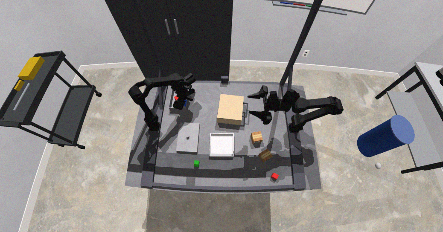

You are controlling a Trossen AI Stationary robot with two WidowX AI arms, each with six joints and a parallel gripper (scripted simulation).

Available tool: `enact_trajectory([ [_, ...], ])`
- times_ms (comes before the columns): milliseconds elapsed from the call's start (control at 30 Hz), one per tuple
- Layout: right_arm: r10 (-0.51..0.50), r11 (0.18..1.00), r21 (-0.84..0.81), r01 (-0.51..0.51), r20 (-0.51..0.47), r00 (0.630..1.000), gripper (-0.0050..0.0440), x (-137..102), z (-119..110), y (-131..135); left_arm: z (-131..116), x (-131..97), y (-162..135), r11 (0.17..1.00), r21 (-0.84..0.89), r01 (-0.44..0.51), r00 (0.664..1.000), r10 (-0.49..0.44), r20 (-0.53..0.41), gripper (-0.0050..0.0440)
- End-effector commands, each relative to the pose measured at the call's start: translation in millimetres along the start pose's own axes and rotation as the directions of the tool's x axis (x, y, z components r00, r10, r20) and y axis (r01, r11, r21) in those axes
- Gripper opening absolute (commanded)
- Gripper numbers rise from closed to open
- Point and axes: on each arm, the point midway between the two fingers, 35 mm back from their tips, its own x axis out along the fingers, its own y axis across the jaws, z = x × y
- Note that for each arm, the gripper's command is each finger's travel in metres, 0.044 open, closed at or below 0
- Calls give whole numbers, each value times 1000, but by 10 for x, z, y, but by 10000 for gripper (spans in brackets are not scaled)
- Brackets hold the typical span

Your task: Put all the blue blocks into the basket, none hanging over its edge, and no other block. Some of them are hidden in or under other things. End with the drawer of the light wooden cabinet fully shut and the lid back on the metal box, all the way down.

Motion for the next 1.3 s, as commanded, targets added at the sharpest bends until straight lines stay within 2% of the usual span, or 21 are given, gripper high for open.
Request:
enact_trajectory([
  [0,45,999,4,-46,30,999,-3,-180,52,73,89,-28,-2,1000,0,0,1000,0,27,400],
  [200,46,999,3,-46,30,998,-5,-251,48,72,89,-28,-2,1000,0,0,1000,0,27,400],
  [400,45,999,2,-46,30,999,-50,-349,39,69,89,-28,-2,1000,0,0,1000,0,27,400],
  [1267,42,999,-1,-42,27,999,-50,-730,15,53,89,-28,-2,1000,0,0,1000,0,27,400],
])
